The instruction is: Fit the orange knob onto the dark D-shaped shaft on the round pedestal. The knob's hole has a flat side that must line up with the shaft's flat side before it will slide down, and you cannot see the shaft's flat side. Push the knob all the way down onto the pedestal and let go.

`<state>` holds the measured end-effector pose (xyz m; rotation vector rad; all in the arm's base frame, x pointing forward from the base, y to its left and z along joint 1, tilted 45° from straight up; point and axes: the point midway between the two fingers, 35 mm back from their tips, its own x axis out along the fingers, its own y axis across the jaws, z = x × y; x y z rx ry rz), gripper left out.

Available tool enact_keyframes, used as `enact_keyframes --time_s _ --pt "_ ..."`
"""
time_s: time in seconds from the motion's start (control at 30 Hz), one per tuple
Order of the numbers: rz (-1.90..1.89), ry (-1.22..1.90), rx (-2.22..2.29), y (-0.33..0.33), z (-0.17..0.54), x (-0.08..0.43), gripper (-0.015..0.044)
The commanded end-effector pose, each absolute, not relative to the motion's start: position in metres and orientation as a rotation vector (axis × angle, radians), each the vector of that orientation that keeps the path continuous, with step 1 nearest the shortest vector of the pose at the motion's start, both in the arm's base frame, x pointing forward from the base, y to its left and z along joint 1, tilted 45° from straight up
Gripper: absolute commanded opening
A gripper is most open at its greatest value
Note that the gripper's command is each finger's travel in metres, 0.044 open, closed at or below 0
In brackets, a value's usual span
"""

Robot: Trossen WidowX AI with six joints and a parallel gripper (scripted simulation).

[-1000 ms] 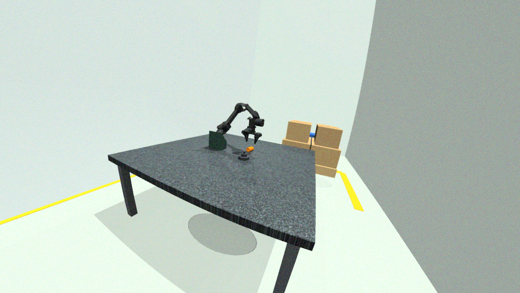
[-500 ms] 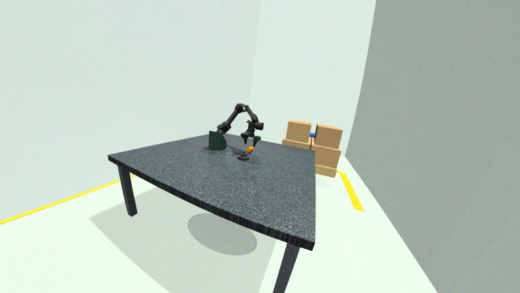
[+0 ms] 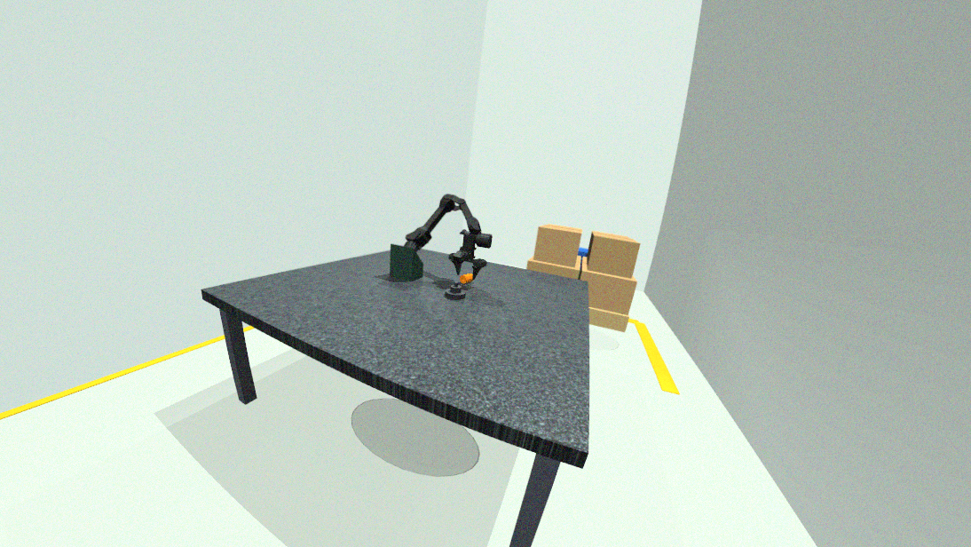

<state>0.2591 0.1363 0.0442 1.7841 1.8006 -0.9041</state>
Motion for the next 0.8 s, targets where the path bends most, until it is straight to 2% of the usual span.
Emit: enact_keyframes --time_s 0.0,0.3,0.57,0.77 --pt "-0.913 1.808 1.786 0.1415 0.0387 0.257 0.044" --pt "-0.912 1.809 1.787 0.1501 0.0306 0.2552 0.044" --pt "-0.912 1.809 1.787 0.1501 0.0306 0.2552 0.024" --pt "-0.912 1.809 1.787 0.1501 0.0306 0.2552 0.024"
